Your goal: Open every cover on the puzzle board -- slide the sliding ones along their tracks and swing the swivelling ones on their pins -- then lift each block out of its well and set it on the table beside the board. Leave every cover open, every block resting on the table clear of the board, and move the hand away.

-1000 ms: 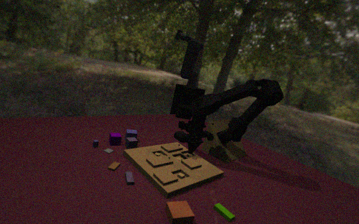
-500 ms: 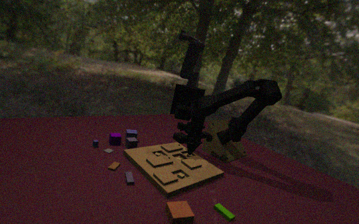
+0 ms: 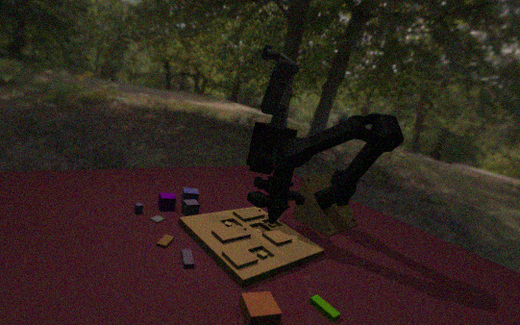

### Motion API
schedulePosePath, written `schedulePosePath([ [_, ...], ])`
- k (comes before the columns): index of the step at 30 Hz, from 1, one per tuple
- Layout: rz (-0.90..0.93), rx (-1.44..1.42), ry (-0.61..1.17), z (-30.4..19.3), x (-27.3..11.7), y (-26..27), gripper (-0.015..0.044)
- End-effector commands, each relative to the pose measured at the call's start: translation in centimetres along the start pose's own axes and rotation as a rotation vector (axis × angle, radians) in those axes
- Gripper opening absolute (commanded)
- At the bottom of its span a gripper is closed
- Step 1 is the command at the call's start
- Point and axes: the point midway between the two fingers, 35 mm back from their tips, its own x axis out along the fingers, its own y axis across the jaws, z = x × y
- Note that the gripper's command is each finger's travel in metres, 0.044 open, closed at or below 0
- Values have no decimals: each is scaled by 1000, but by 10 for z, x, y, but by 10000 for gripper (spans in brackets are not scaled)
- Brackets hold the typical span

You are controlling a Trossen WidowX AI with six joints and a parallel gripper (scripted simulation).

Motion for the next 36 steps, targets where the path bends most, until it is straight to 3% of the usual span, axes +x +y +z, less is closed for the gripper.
schedulePosePath([
  [1, -2, 2, -3, 2, 1, 0, 0],
  [36, 0, 2, 1, 0, -2, 0, 0],
])
